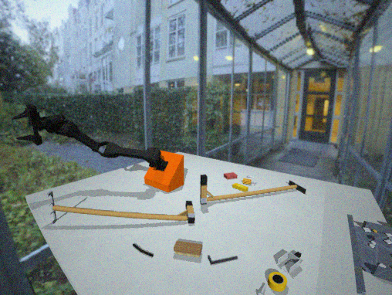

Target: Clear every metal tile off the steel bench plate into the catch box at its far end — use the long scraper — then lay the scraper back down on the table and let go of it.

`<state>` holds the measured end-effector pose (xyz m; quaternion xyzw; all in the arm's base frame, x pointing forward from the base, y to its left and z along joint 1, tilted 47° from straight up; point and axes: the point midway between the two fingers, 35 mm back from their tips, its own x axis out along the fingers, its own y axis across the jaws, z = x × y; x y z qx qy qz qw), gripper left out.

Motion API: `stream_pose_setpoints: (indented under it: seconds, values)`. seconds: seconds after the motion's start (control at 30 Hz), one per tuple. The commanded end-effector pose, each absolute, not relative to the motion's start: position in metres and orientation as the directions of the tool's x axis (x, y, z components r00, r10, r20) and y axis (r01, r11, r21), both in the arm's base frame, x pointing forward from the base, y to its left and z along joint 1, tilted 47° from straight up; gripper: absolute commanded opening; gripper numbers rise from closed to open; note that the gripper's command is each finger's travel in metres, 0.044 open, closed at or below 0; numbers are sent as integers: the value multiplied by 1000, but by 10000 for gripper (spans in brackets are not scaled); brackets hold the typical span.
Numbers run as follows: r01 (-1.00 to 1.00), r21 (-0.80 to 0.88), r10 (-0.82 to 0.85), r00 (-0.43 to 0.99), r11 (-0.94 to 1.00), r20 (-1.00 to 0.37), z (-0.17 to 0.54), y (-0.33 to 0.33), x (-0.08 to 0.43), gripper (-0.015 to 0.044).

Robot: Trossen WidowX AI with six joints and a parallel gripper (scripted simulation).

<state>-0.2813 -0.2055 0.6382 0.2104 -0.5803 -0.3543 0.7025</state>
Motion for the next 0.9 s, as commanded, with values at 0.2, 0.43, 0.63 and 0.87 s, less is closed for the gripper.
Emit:
stream_pose_setpoints:
  seconds: [0.2, 0.43, 0.63, 0.87]
  values:
    - [246, 717, -750, 73, 652, 657, 654, -188, -278, 440]
    - [249, 711, -747, 92, 658, 658, 660, -186, -268, 440]
    - [264, 679, -726, 174, 685, 665, 673, -185, -226, 440]
    - [277, 636, -694, 275, 720, 666, 686, -179, -175, 440]
